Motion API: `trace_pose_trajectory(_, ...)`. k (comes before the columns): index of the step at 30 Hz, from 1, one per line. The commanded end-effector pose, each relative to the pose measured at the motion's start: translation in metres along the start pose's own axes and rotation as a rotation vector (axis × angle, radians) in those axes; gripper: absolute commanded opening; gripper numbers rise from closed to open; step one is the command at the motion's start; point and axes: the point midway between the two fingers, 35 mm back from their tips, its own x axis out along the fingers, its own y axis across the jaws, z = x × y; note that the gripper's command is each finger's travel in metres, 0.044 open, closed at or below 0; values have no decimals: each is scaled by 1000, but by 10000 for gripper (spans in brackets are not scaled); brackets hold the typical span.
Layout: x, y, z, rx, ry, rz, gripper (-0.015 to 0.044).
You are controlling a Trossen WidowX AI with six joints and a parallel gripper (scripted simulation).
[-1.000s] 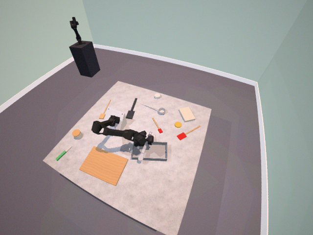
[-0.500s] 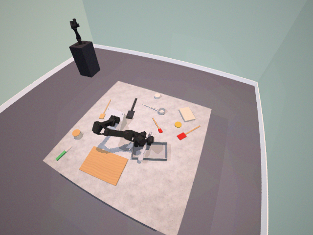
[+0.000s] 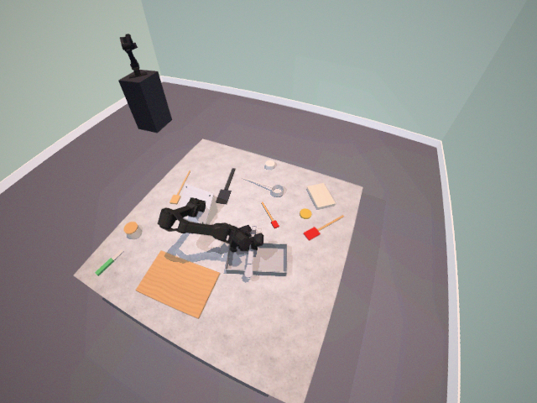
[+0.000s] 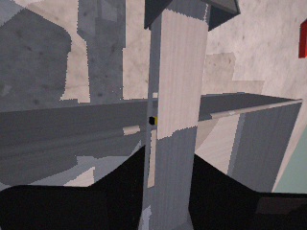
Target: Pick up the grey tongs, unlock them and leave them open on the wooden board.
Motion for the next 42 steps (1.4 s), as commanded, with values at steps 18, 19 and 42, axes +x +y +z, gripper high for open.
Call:
trace_pose_trajectory(18,-54,-34,-1,5,-13,3,-150)
trace_pose_trajectory(19,-63,-38,-1,6,-13,3,-150)
trace_pose_trajectory(42,-62,-39,1,61,-34,98,-150)
